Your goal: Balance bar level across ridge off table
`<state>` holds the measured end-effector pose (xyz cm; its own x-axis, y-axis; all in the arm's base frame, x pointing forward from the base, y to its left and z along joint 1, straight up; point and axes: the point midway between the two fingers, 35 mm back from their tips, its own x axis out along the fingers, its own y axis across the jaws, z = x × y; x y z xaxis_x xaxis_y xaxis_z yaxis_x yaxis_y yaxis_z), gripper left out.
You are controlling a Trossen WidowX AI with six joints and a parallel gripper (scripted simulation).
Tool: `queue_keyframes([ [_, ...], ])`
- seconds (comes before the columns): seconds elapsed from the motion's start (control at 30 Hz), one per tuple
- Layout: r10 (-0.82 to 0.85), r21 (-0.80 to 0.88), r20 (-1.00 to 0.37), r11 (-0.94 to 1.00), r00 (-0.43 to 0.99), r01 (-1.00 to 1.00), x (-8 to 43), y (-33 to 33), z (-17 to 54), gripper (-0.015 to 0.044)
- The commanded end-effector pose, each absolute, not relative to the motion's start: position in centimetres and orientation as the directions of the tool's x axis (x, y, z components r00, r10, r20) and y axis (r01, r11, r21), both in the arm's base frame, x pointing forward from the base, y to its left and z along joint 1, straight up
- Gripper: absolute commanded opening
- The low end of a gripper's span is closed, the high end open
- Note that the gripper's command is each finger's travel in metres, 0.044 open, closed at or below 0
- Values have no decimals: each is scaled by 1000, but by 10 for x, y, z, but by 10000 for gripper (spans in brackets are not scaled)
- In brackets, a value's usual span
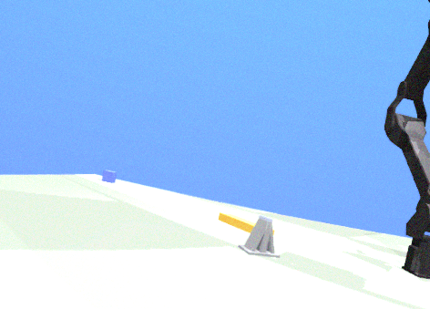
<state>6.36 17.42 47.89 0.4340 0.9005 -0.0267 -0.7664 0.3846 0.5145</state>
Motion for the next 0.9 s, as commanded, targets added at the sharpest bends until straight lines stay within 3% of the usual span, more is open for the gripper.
queue_keyframes([
  [0.0,882,490,-67,436,466,-755,71,185,473,315],
  [0.87,664,361,-298,743,686,-563,151,213,428,315],
])
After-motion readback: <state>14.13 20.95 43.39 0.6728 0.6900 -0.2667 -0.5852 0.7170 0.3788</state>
